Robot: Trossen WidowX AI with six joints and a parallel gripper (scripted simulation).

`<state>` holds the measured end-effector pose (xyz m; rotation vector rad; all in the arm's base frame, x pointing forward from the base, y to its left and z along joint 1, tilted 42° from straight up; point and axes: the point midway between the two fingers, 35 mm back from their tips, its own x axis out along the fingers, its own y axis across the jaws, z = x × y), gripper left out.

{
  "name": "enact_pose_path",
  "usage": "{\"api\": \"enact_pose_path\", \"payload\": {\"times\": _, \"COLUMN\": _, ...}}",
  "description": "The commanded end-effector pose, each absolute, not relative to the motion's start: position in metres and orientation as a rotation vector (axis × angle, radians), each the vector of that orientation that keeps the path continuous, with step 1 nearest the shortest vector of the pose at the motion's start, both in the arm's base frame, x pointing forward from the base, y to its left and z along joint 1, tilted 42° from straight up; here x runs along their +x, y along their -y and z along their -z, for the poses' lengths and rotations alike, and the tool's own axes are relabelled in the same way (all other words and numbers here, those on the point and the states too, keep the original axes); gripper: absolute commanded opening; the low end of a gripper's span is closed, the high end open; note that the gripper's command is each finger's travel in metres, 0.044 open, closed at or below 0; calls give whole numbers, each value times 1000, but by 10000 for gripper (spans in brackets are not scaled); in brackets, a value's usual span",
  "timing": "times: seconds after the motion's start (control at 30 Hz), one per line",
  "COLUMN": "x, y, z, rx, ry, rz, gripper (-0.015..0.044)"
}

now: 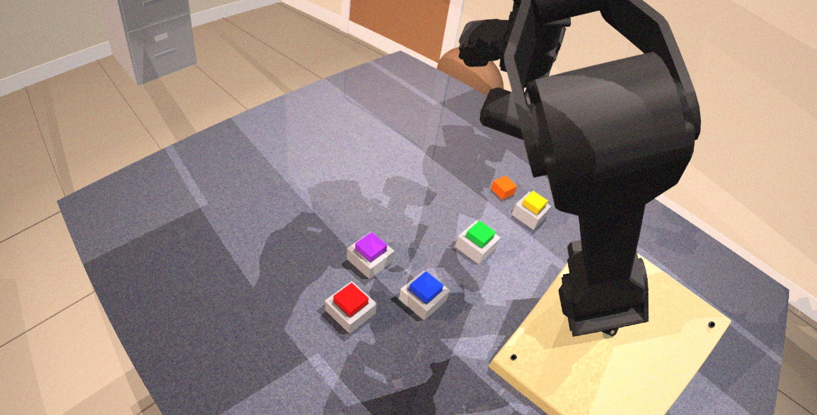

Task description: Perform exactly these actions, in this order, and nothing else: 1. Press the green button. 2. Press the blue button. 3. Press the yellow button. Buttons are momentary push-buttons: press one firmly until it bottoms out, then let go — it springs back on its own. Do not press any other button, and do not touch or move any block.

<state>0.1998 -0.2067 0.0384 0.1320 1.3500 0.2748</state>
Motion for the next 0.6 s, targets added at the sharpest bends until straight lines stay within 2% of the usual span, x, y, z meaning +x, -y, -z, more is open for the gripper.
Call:
{"api": "enact_pose_path", "payload": {"times": 0.0, "x": 195, "y": 137, "z": -11, "rx": 507, "ry": -1378, "rz": -384, "gripper": 400}}
{"api": "enact_pose_path", "payload": {"times": 0.1, "x": 191, "y": 109, "z": -6, "rx": 678, "ry": -1399, "rz": -416, "gripper": 400}}
{"api": "enact_pose_path", "payload": {"times": 0.33, "x": 191, "y": 107, "z": -5, "rx": 689, "ry": -1401, "rz": -418, "gripper": 400}}
{"api": "enact_pose_path", "payload": {"times": 0.57, "x": 200, "y": 67, "z": 41, "rx": 690, "ry": -1399, "rz": -420, "gripper": 216}}
